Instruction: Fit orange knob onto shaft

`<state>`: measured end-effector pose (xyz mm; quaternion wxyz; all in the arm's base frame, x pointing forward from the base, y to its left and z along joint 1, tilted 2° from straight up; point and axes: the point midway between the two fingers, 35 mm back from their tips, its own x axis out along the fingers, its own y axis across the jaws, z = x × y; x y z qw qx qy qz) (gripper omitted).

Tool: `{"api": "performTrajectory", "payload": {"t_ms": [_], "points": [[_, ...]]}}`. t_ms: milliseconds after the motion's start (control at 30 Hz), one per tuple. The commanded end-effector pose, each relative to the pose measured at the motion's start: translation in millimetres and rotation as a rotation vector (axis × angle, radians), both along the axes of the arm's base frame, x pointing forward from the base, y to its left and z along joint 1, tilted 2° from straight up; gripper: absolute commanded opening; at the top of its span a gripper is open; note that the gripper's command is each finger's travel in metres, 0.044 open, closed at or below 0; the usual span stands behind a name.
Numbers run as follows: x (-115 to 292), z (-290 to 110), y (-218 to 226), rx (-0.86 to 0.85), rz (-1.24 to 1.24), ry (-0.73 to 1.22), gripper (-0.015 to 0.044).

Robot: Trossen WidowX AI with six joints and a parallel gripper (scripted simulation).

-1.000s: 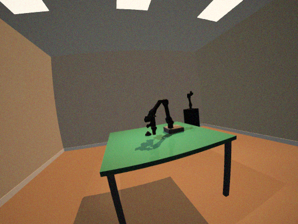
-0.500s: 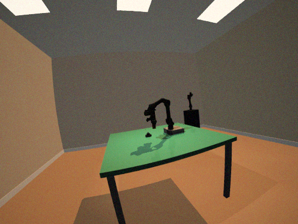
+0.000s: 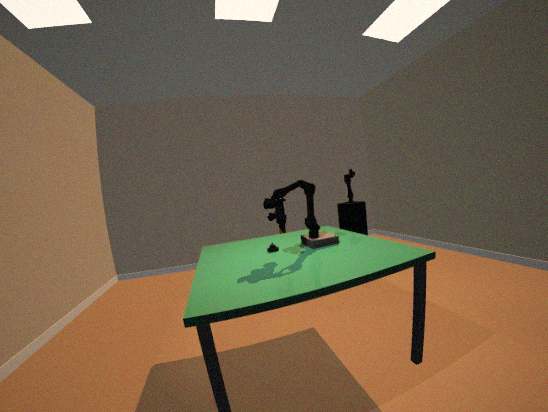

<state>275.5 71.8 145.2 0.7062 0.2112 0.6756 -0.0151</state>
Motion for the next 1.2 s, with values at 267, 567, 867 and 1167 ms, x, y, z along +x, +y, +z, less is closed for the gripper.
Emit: {"api": "performTrajectory", "payload": {"t_ms": [267, 567, 867, 1167], "points": [[-1.5, 24.9, -11.3, 0.24, 0.006, -0.089, 0.0], [-2.7, 42.6, -19.9, 0.421, 0.007, -0.149, 0.0], [-3.9, 59.6, -27.8, 0.6, 0.009, -0.208, 0.0], [-4.1, 66.8, -31.4, 0.679, 0.007, -0.237, 0.0]]}}
